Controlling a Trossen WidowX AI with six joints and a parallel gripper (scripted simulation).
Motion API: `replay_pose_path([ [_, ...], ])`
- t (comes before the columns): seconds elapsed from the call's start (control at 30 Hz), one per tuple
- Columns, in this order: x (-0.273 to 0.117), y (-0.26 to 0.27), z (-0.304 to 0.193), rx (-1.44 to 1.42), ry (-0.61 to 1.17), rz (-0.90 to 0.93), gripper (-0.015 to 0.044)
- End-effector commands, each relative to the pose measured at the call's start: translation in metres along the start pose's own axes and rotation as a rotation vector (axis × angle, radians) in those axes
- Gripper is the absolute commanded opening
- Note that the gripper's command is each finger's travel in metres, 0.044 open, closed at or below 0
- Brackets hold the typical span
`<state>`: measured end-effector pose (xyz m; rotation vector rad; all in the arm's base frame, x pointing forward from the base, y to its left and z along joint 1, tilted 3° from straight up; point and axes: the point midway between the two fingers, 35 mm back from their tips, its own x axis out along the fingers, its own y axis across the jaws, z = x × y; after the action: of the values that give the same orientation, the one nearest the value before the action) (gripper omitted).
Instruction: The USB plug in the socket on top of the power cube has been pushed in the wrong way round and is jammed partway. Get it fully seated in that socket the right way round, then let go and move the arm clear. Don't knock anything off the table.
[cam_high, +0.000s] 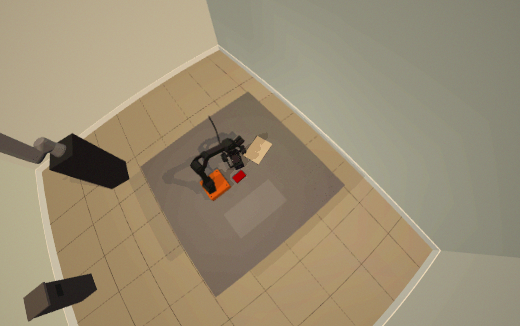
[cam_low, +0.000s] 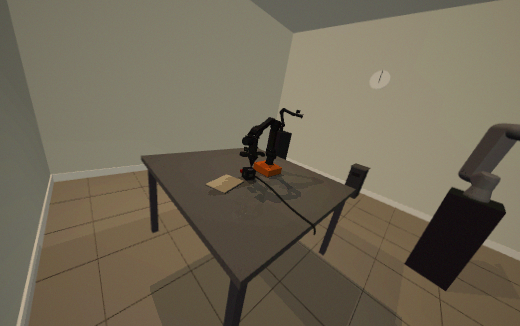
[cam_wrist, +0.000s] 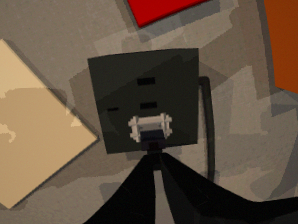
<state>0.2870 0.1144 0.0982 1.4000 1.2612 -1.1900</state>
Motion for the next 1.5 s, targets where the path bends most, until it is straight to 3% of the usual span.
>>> replay_pose_path([
  [0.0,0.0008,0.0001,-0.0004,-0.002,0.003,0.0,0.0],
  [1.47,0.006,0.0001,0.0001,-0.002,0.003,0.0,0.0],
])
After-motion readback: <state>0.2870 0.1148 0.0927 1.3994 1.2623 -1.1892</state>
